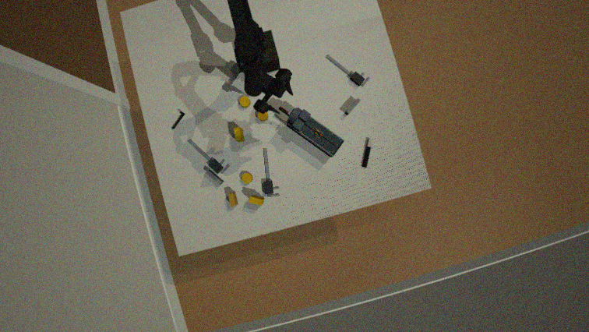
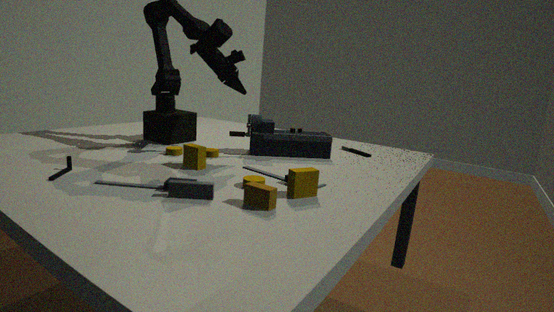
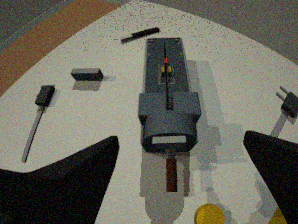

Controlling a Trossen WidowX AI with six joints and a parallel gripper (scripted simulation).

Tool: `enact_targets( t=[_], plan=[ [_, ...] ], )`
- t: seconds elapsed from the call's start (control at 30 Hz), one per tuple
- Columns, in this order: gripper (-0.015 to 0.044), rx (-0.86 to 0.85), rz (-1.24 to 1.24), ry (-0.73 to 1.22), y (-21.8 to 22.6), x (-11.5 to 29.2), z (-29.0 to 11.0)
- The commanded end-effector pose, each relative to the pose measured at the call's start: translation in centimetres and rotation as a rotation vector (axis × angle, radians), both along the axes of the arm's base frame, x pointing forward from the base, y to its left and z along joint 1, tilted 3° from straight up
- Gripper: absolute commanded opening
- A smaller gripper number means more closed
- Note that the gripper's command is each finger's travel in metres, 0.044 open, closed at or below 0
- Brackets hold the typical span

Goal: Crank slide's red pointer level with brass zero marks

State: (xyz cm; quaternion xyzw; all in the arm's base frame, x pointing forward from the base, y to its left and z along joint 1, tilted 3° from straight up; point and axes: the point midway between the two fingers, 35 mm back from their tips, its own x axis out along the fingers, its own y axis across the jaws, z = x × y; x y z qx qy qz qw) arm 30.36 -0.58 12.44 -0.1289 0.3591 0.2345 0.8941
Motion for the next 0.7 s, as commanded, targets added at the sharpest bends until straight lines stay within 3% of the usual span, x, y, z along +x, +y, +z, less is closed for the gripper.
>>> enact_targets(
  t=[0.0,0.67],
  plan=[
    [0.0440,-0.035,0.032,0.000,0.1,0.2,0.8],
    [0.0440,-0.483,0.628,-0.068,1.9,6.1,3.3]
  ],
)
